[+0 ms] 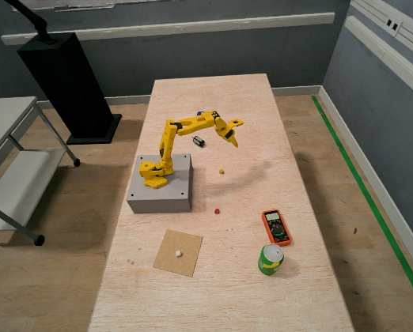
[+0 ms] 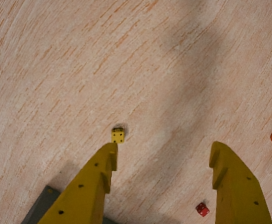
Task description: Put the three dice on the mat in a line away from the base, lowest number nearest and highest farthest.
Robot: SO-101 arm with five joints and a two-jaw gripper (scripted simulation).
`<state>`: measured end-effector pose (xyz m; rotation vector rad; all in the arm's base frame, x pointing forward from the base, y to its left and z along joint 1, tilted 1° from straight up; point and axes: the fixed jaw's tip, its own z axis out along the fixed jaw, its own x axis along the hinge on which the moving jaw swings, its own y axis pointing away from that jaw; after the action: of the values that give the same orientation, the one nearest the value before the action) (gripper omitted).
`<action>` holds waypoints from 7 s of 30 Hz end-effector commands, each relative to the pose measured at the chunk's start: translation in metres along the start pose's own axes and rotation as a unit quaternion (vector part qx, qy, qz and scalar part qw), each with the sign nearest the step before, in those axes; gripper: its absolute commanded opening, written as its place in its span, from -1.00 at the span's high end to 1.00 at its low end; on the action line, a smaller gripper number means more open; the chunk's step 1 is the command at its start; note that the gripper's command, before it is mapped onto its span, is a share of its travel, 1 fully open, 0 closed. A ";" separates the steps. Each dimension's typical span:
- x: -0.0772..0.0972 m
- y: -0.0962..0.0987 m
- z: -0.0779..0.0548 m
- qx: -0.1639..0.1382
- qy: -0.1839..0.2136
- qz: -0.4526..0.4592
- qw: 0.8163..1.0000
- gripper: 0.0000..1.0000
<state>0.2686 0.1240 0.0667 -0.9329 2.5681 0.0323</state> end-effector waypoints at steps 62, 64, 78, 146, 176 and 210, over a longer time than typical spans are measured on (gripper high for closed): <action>0.084 0.032 0.082 -0.061 0.190 -0.019 0.980 0.49; 0.084 0.032 0.082 -0.061 0.190 -0.019 0.980 0.49; 0.087 0.033 0.091 -0.061 0.190 -0.019 0.980 0.49; 0.101 0.029 0.125 -0.061 0.190 -0.019 0.980 0.79; 0.101 0.026 0.125 -0.061 0.190 -0.019 0.980 0.99; 0.082 0.024 0.080 -0.061 0.190 -0.019 0.980 1.00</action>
<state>0.2289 0.1049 -0.0456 -1.1217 2.9197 -0.0010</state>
